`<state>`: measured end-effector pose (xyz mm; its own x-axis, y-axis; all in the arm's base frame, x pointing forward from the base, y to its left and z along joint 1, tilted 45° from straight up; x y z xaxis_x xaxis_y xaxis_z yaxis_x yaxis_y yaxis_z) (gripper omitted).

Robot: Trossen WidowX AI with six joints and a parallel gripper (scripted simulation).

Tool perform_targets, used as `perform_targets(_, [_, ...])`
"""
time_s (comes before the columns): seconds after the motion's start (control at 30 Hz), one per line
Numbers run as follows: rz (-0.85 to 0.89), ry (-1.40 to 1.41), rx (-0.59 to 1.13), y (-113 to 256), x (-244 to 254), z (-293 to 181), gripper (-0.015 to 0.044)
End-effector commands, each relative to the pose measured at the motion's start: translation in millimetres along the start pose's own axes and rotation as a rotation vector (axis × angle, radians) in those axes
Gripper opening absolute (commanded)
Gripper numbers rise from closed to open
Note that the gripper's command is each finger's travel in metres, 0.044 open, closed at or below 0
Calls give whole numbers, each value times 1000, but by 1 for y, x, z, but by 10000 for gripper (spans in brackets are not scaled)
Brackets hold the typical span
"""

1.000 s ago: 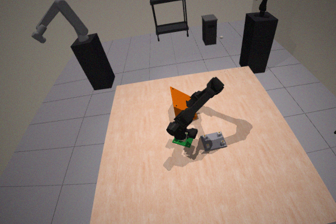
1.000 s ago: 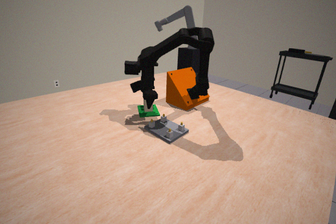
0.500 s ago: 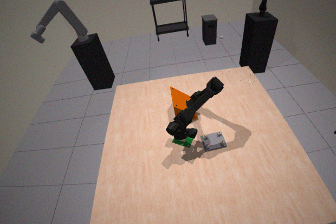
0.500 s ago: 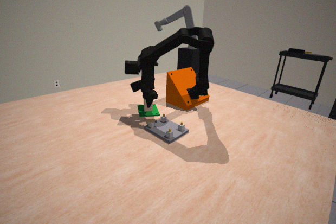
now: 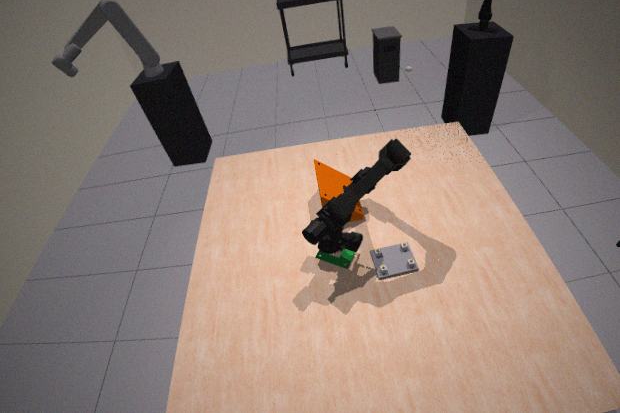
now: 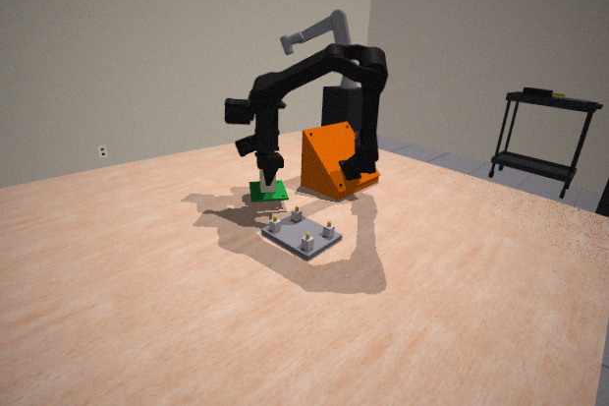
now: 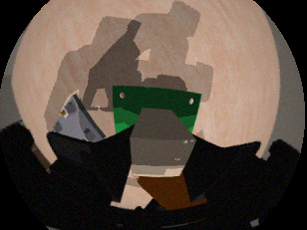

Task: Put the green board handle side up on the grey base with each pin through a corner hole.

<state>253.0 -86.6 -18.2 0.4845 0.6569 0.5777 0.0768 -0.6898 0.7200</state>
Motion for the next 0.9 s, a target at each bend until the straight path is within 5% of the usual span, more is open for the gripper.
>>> perform_targets(0.0, [-6,15,-9,12,2,1,0])
perform_targets(0.87, [-8,74,-1,59,18,-2,0])
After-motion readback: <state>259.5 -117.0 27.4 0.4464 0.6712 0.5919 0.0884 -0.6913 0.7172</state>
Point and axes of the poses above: the point midway between the two fingers, 35 mm back from their tips, its own y axis back along the fingers, its own x axis across the jaws, z = x × y, the point moved 4 cm from there along y, back along the fingers, and after that the axes turned 2 degrees about -y, right-handed, at the moved point
